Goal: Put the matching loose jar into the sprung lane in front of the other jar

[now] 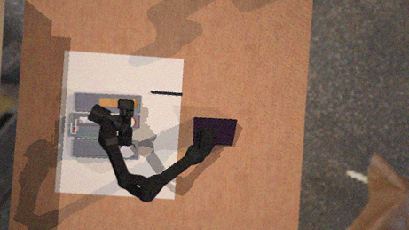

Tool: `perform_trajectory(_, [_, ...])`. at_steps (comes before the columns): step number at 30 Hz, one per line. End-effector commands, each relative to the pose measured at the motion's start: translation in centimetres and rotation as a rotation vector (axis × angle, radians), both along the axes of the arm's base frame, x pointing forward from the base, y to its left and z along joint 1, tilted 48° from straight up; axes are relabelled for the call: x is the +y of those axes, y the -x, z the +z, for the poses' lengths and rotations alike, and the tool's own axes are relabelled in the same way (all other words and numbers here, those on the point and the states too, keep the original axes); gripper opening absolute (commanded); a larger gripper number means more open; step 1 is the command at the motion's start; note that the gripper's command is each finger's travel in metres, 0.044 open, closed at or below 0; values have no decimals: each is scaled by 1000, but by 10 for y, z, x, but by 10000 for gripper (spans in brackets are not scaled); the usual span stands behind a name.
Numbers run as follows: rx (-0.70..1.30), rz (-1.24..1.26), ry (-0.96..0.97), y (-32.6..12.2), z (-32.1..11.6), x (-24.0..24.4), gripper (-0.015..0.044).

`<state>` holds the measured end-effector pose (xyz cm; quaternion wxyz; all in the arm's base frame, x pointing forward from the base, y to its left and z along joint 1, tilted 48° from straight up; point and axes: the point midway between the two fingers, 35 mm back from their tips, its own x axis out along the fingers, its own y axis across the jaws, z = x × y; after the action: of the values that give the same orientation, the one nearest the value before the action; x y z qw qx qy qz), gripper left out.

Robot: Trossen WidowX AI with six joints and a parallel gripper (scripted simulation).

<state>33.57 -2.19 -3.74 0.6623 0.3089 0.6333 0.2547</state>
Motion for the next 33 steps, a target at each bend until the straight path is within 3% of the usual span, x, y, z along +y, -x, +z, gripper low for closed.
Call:
perform_trajectory(1, [-19,-5,-7,-6,2,1,0])
perform_trajectory(33, [-19,-5,-7,-7,-4,7,0])
